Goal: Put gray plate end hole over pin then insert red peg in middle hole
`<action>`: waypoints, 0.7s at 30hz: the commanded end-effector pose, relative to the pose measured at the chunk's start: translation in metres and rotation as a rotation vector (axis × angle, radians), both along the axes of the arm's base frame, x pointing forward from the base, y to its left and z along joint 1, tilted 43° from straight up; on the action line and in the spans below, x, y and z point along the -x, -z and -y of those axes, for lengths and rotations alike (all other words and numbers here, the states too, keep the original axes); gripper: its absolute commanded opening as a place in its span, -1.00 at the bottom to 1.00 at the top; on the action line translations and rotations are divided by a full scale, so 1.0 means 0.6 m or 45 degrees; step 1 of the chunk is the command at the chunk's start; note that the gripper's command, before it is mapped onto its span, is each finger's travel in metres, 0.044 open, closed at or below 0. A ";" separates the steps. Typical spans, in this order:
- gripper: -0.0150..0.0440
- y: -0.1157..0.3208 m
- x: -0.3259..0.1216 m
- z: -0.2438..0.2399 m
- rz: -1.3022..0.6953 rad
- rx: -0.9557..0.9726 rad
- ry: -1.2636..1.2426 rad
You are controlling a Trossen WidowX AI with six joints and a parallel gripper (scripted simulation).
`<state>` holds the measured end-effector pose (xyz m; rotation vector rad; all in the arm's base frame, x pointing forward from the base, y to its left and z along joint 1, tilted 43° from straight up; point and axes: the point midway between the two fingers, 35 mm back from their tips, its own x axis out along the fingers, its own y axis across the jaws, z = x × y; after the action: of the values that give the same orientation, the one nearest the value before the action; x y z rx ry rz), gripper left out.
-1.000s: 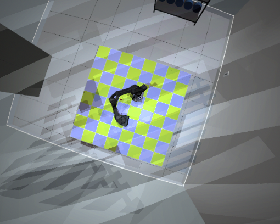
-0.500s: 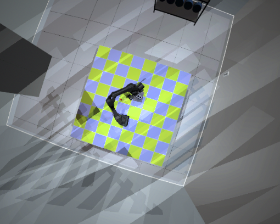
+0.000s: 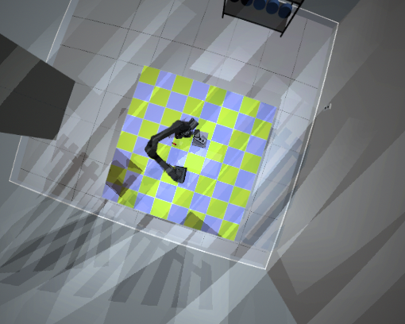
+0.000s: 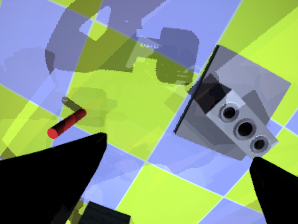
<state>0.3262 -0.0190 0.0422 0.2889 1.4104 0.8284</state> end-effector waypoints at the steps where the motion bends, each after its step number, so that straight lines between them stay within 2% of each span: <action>1: 1.00 -0.066 0.061 -0.076 -0.593 0.033 0.644; 15: 1.00 -0.108 0.125 -0.132 -1.116 0.076 1.214; 21: 1.00 -0.115 0.151 -0.142 -1.230 0.087 1.335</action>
<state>0.2812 0.0358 0.0918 0.9629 1.7112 0.1546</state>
